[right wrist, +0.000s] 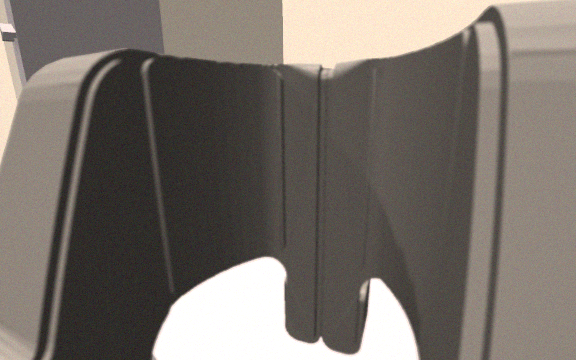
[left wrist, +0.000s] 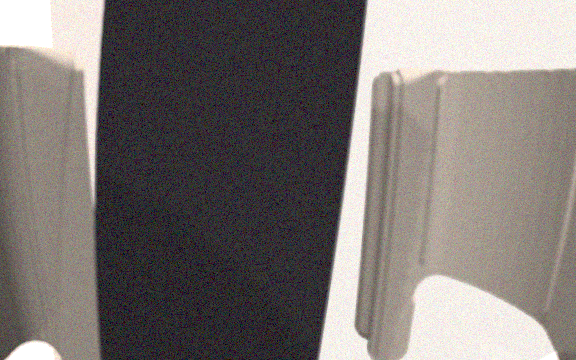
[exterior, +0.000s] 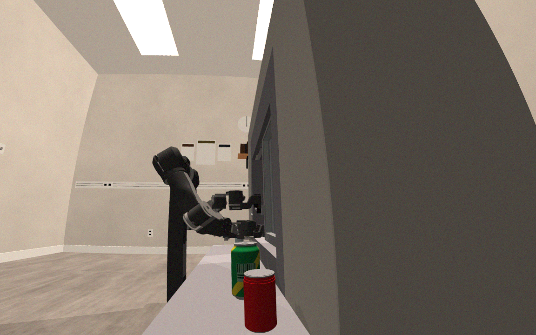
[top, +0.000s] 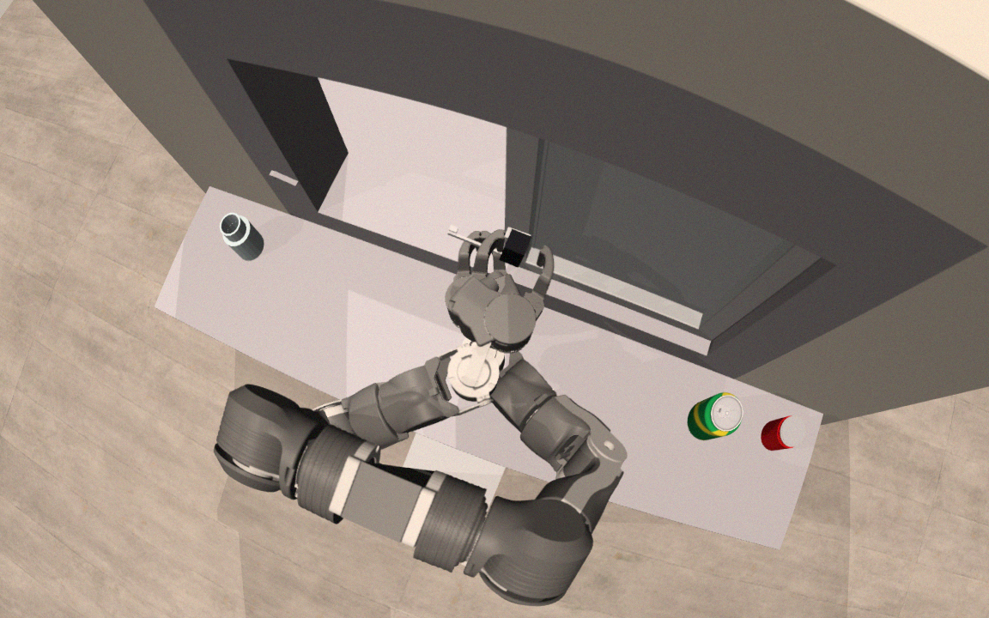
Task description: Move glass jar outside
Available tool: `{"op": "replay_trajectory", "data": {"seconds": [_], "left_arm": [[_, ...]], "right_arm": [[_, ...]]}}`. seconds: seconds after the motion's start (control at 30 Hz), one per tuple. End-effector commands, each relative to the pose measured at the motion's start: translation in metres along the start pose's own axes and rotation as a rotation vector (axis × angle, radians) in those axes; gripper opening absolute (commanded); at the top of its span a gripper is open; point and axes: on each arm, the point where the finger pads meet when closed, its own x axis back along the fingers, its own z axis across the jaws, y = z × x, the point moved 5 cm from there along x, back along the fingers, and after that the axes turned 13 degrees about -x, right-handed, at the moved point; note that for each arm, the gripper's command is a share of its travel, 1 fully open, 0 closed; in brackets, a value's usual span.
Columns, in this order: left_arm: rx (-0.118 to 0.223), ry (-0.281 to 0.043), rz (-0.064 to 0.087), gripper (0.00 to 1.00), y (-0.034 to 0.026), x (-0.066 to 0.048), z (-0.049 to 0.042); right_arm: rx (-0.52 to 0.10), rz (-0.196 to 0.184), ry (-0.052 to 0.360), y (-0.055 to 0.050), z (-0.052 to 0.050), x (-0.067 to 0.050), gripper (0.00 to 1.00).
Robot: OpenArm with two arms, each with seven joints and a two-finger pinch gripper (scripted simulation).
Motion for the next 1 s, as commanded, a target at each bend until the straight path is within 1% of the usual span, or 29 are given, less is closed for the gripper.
{"op": "replay_trajectory", "data": {"seconds": [0.0,0.27,0.33,0.37,0.83,0.9,0.93,0.97], "left_arm": [[0.009,0.013,0.004,0.3,-0.0018,0.0003,0.0022],[0.016,0.028,0.005,0.3,-0.0025,0.0005,0.0049],[0.016,0.028,0.005,0.3,-0.0025,0.0005,0.0049],[0.003,0.002,0.004,0.3,-0.0013,0.0002,0.0001],[0.016,0.027,0.005,0.3,-0.0025,0.0005,0.0049],[0.016,0.027,0.005,0.3,-0.0025,0.0005,0.0049],[0.003,0.001,0.003,0.3,-0.0014,0.0002,0.0001],[0.004,0.003,0.003,0.3,-0.0014,0.0002,0.0005]], "right_arm": [[0.002,0.012,0.03,-0.0023,0.0026,-0.0012,0.0],[-0.001,0.032,0.102,-0.0034,0.0018,-0.0025,0.0],[-0.001,0.032,0.102,-0.0034,0.0018,-0.0025,0.0],[0.0,0.033,0.096,-0.0033,-0.0007,-0.0021,0.0],[-0.005,0.068,0.221,-0.0017,-0.004,-0.0036,0.0],[-0.005,0.068,0.221,-0.0017,-0.004,-0.0036,0.0],[-0.004,0.067,0.217,-0.0014,-0.0063,-0.0033,0.0],[-0.004,0.07,0.226,-0.0013,-0.0066,-0.0035,0.0]]}}
